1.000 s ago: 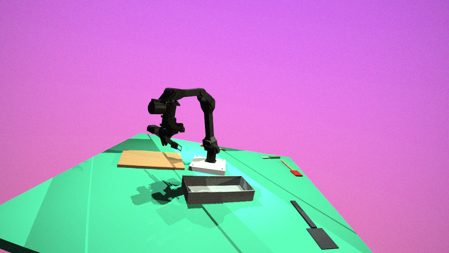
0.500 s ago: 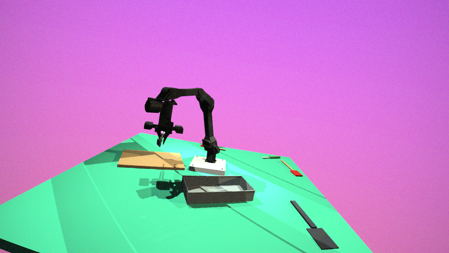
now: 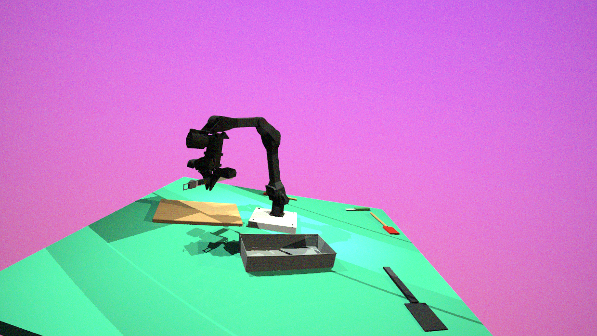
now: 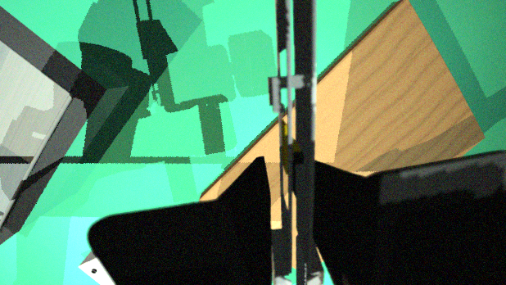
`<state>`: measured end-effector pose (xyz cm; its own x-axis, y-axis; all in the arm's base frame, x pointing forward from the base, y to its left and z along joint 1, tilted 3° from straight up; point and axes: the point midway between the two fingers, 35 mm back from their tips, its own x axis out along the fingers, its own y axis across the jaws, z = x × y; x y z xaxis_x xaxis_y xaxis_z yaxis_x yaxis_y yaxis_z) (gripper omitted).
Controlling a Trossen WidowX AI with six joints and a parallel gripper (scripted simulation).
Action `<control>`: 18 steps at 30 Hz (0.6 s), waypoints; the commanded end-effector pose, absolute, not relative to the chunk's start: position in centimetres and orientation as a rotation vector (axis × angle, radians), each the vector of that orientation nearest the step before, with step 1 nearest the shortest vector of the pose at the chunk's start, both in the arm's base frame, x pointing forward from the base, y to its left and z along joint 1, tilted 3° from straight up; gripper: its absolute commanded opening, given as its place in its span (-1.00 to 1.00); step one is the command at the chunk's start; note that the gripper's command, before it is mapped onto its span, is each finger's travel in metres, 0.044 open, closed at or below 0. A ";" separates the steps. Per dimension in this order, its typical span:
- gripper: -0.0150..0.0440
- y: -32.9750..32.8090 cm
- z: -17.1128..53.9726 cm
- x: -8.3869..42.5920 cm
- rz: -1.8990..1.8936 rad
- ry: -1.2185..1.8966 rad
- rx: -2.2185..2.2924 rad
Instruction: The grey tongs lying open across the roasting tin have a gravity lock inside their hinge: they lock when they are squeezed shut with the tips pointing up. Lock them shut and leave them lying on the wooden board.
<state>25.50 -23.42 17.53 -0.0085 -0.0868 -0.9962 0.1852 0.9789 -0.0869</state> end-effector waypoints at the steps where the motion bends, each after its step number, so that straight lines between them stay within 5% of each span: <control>1: -1.00 -23.8 17.7 25.2 -0.320 1.546 0.187; 18: -1.00 -25.6 17.8 23.5 -0.767 1.416 0.646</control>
